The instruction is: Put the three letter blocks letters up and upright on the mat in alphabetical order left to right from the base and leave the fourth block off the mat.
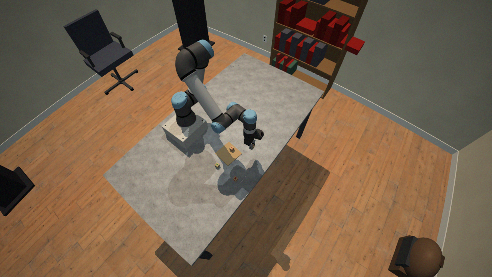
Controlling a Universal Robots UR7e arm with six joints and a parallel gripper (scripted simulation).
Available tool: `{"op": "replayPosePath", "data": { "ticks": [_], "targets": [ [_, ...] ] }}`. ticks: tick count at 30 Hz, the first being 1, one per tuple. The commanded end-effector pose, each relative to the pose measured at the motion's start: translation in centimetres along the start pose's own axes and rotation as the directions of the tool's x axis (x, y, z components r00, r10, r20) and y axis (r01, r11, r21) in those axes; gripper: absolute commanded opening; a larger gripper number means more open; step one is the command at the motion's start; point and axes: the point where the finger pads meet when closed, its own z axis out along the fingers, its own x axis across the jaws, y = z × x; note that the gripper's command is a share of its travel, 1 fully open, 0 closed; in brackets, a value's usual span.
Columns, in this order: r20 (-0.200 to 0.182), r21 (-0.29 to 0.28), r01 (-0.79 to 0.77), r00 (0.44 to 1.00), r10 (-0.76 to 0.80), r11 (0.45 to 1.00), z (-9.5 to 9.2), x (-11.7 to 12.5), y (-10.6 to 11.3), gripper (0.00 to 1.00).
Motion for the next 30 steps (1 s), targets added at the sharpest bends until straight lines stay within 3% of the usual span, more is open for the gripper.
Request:
{"op": "replayPosePath", "data": {
  "ticks": [1, 17, 30],
  "targets": [
    [0.0, 0.001, -0.014, 1.0, 0.014, 1.0, -0.1, 0.2, 0.1, 0.49],
    [0.0, 0.001, -0.277, 0.961, 0.277, 0.961, -0.3, 2.1, 2.0, 0.49],
    [0.001, 0.001, -0.564, 0.826, 0.564, 0.826, -0.5, 4.1, 4.6, 0.49]
  ]
}}
